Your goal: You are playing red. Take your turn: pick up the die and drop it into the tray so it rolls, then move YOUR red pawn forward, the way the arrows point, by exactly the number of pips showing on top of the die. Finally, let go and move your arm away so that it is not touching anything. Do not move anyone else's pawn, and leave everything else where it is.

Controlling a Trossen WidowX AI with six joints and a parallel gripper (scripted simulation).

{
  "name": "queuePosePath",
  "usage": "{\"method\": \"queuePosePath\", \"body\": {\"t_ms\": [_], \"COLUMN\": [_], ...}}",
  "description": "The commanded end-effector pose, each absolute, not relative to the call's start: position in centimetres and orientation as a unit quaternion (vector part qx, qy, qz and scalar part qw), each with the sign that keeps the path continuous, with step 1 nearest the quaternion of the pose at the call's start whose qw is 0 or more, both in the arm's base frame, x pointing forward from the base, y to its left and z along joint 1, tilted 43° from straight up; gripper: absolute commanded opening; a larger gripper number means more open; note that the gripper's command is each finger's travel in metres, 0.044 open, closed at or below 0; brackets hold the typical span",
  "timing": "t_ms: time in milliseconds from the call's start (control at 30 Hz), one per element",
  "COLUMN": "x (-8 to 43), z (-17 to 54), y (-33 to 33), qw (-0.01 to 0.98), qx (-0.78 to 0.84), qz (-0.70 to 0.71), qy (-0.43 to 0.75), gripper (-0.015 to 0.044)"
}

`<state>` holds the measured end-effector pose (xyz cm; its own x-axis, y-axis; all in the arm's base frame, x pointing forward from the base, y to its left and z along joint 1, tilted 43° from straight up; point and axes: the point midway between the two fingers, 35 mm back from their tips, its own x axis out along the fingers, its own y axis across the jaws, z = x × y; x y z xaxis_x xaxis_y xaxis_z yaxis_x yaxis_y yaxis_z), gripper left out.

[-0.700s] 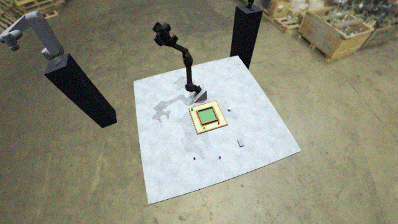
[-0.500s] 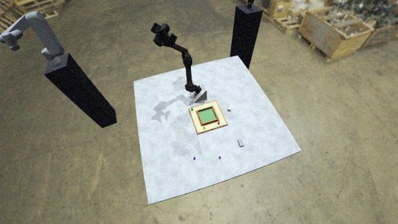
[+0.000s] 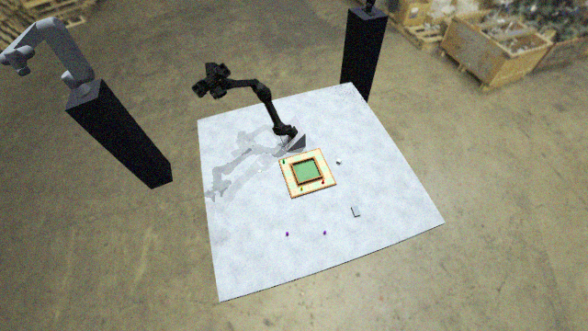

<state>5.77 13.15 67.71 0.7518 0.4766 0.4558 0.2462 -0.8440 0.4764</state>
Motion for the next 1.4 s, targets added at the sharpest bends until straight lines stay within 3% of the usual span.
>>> {"method": "queuePosePath", "body": {"t_ms": [0, 267, 533, 1033, 1367], "x": [8.8, 18.5, 29.1, 45.0, 50.2], "z": [68.0, 66.5, 60.6, 43.1, 27.0], "y": [8.8, 0.7, -4.8, -2.7, 2.8], "qw": [0.057, -0.243, -0.485, -0.757, -0.826], "qx": [0.937, 0.926, 0.855, 0.640, 0.468], "qz": [0.273, 0.188, 0.087, -0.132, -0.229], "qy": [0.209, 0.220, 0.159, 0.001, -0.213], "gripper": [0.0275, 0.0275, 0.0275, 0.0275, 0.0275]}}
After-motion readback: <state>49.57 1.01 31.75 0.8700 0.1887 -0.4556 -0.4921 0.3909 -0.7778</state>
